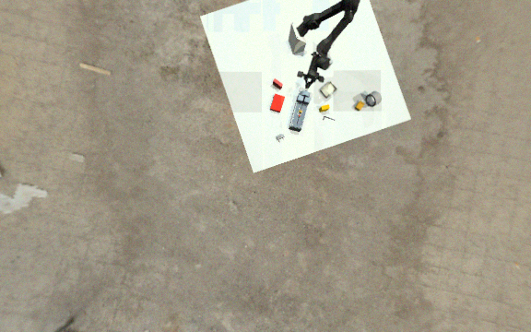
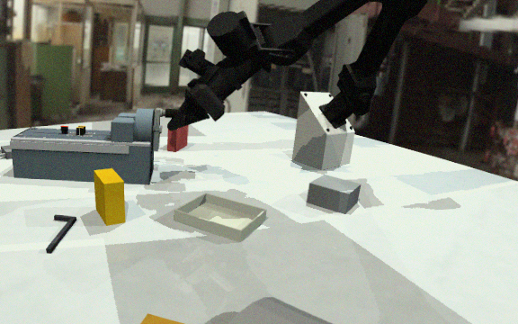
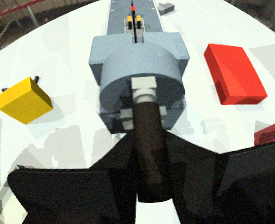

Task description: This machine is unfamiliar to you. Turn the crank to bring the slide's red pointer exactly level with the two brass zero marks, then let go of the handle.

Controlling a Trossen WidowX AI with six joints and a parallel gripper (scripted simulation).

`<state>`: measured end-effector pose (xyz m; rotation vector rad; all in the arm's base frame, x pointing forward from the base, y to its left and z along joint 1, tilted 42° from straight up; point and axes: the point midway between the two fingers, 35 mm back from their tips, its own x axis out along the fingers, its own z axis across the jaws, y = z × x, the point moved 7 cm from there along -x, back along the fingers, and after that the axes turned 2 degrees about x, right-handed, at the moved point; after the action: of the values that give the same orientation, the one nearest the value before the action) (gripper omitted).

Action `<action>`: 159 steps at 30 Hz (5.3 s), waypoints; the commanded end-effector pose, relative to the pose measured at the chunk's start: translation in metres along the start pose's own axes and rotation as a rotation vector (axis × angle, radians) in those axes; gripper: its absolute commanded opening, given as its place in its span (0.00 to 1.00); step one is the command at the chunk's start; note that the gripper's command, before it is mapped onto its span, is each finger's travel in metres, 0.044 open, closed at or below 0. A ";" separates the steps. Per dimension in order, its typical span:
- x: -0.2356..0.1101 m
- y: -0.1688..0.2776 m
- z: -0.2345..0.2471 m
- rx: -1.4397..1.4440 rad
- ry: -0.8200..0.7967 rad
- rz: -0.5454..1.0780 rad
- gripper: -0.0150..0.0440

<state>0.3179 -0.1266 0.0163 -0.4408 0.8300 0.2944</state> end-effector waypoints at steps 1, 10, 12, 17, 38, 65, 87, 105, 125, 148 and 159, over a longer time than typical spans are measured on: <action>0.000 0.000 -0.008 0.011 0.022 -0.005 0.25; 0.000 0.000 -0.009 0.011 0.022 -0.005 0.25; 0.000 0.000 -0.009 0.011 0.022 -0.005 0.25; 0.000 0.000 -0.009 0.011 0.022 -0.005 0.25; 0.001 0.001 -0.011 0.011 0.022 -0.005 0.25; 0.002 0.002 -0.013 0.011 0.023 -0.005 0.25; 0.003 0.003 -0.015 0.011 0.023 -0.005 0.25; 0.004 0.003 -0.017 0.011 0.023 -0.005 0.25; 0.006 0.005 -0.020 0.011 0.023 -0.005 0.25; 0.010 0.008 -0.025 0.011 0.023 -0.005 0.25; 0.013 0.011 -0.028 0.011 0.023 -0.005 0.25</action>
<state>0.3060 -0.1305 -0.0056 -0.4386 0.8328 0.2788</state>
